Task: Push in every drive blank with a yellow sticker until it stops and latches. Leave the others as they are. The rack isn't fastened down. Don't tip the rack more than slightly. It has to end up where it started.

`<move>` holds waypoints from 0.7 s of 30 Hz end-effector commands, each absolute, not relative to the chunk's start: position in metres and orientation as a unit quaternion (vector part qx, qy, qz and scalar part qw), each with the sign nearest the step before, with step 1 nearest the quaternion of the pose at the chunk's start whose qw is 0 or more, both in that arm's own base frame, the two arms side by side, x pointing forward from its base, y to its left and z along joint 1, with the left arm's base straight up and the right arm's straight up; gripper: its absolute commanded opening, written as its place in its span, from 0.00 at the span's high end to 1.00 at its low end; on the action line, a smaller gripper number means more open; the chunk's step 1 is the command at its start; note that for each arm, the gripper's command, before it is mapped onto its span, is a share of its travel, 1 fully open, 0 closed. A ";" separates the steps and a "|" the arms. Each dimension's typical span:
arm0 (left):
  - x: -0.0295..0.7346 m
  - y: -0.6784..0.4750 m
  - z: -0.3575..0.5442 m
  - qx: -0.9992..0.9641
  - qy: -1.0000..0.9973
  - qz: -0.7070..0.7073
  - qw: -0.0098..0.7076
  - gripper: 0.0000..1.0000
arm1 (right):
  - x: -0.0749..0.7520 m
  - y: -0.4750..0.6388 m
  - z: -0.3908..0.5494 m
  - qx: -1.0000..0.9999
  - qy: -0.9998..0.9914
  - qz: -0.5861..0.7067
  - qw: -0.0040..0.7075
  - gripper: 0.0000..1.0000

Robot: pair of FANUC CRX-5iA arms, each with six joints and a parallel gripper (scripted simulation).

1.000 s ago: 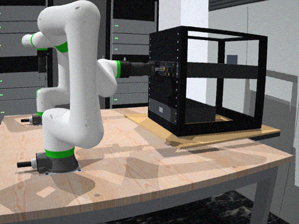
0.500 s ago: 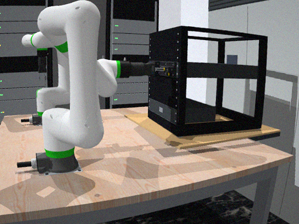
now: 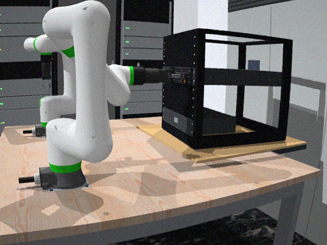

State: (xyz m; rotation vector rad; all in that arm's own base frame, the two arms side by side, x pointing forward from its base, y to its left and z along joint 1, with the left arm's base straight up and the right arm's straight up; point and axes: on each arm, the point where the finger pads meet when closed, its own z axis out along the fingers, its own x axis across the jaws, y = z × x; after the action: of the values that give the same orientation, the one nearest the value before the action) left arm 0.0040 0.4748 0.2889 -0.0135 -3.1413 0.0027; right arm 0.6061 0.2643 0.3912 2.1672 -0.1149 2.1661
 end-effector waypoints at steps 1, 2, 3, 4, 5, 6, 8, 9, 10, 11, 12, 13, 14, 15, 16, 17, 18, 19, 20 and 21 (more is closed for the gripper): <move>0.004 0.475 0.290 -0.004 -1.000 0.000 0.000 0.00 | 0.606 0.264 0.392 0.706 -0.038 0.707 0.037 1.00; 0.004 0.475 0.290 -0.004 -1.000 0.000 0.000 0.00 | 0.606 0.264 0.392 0.706 -0.038 0.707 0.037 1.00; 0.004 0.475 0.290 -0.004 -1.000 0.000 0.000 0.00 | 0.606 0.264 0.392 0.706 -0.038 0.707 0.037 1.00; 0.004 0.475 0.290 -0.004 -1.000 0.000 0.000 0.00 | 0.607 0.264 0.392 0.706 -0.038 0.707 0.037 1.00; 0.004 0.475 0.290 -0.004 -1.000 0.000 0.000 0.00 | 0.608 0.264 0.392 0.706 -0.038 0.707 0.037 1.00; 0.004 0.475 0.290 -0.004 -1.000 0.000 0.000 0.00 | 0.609 0.264 0.392 0.706 -0.038 0.707 0.037 1.00; 0.004 0.475 0.290 -0.004 -1.000 0.000 0.000 0.00 | 0.612 0.264 0.392 0.706 -0.038 0.707 0.037 1.00; 0.004 0.475 0.290 -0.004 -1.000 0.000 0.000 0.00 | 0.614 0.264 0.392 0.706 -0.038 0.707 0.037 1.00; 0.004 0.475 0.290 -0.004 -1.000 0.000 0.000 0.00 | 0.615 0.263 0.392 0.706 -0.038 0.707 0.037 1.00; 0.004 0.475 0.290 -0.004 -1.000 0.000 0.000 0.00 | 0.616 0.263 0.392 0.706 -0.038 0.707 0.037 1.00; 0.004 0.475 0.290 -0.004 -1.000 0.000 0.000 0.00 | 0.616 0.263 0.392 0.706 -0.038 0.707 0.037 1.00; 0.004 0.475 0.290 -0.004 -1.000 0.000 0.000 0.00 | 0.616 0.263 0.392 0.706 -0.038 0.707 0.037 1.00; 0.004 0.475 0.290 -0.004 -1.000 0.000 0.000 0.00 | 0.616 0.263 0.392 0.706 -0.038 0.707 0.037 1.00; 0.004 0.475 0.290 -0.004 -1.000 0.000 0.000 0.00 | 0.616 0.263 0.392 0.706 -0.038 0.707 0.037 1.00; 0.004 0.475 0.290 -0.004 -1.000 0.000 0.000 0.00 | 0.616 0.263 0.392 0.706 -0.038 0.707 0.037 1.00; 0.004 0.475 0.290 -0.004 -1.000 0.000 0.000 0.00 | 0.616 0.263 0.392 0.706 -0.038 0.707 0.037 1.00; 0.004 0.475 0.290 -0.004 -1.000 0.000 0.000 0.00 | 0.616 0.263 0.392 0.706 -0.038 0.707 0.037 1.00; 0.004 0.475 0.290 -0.004 -1.000 0.000 0.000 0.00 | 0.616 0.263 0.392 0.706 -0.038 0.707 0.037 1.00; 0.004 0.475 0.290 -0.004 -1.000 0.000 0.000 0.00 | 0.616 0.263 0.392 0.706 -0.038 0.707 0.037 1.00; 0.004 0.475 0.290 -0.004 -1.000 0.000 0.000 0.00 | 0.616 0.263 0.392 0.706 -0.038 0.707 0.037 1.00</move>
State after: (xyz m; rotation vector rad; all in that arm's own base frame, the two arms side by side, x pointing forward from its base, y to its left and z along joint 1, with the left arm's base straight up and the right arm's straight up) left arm 0.0040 0.4748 0.2889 -0.0135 -3.1413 0.0027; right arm 0.6161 0.2633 0.3912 2.1672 -0.1149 2.1662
